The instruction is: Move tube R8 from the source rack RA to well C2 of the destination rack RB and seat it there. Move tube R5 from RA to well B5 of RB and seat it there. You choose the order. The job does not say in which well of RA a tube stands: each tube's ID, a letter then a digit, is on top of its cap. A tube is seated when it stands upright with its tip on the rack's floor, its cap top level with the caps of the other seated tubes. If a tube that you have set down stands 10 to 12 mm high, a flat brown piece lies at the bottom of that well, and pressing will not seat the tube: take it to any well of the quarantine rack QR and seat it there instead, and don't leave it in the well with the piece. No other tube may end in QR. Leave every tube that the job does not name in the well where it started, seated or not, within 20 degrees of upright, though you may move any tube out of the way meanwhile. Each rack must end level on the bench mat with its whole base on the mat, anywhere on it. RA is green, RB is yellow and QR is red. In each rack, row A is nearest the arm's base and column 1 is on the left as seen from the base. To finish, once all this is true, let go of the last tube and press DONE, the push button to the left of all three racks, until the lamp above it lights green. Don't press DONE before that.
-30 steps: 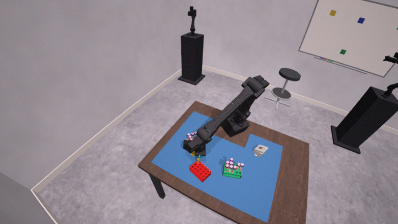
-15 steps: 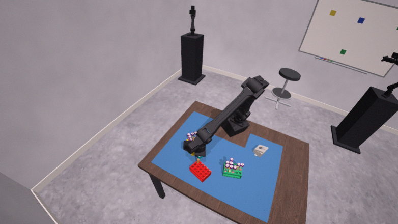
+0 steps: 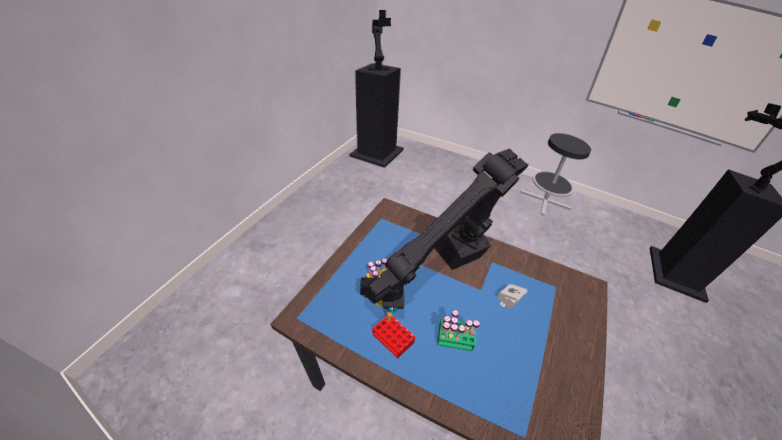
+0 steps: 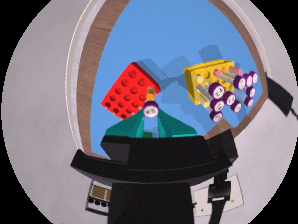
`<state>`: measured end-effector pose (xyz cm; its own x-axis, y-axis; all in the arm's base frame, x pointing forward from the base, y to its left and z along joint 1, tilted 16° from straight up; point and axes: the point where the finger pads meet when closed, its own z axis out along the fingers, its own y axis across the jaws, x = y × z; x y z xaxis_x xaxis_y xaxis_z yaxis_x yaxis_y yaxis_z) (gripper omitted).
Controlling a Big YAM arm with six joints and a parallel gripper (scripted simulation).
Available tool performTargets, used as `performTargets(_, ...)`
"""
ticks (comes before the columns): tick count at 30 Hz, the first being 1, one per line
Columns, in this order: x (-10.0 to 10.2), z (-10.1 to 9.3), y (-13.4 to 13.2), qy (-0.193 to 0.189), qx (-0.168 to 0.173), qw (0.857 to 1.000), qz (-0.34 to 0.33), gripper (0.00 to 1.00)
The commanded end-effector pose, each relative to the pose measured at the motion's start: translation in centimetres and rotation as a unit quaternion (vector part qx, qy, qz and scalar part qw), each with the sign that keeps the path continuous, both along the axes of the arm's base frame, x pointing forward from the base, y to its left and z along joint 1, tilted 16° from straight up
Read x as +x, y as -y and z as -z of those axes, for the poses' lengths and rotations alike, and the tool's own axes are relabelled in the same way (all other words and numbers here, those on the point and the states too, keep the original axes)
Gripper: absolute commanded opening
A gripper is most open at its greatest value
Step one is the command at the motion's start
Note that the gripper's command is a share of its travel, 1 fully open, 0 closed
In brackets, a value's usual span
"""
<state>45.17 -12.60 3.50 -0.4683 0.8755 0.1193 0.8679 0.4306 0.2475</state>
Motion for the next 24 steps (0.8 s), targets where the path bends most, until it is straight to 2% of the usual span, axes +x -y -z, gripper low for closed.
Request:
performTargets(1,1.21,0.01,-0.20,0.007,-0.003,1.000,0.001,0.00)
performTargets(24,1.02,0.03,0.10,0.005,-0.002,1.000,0.005,0.00)
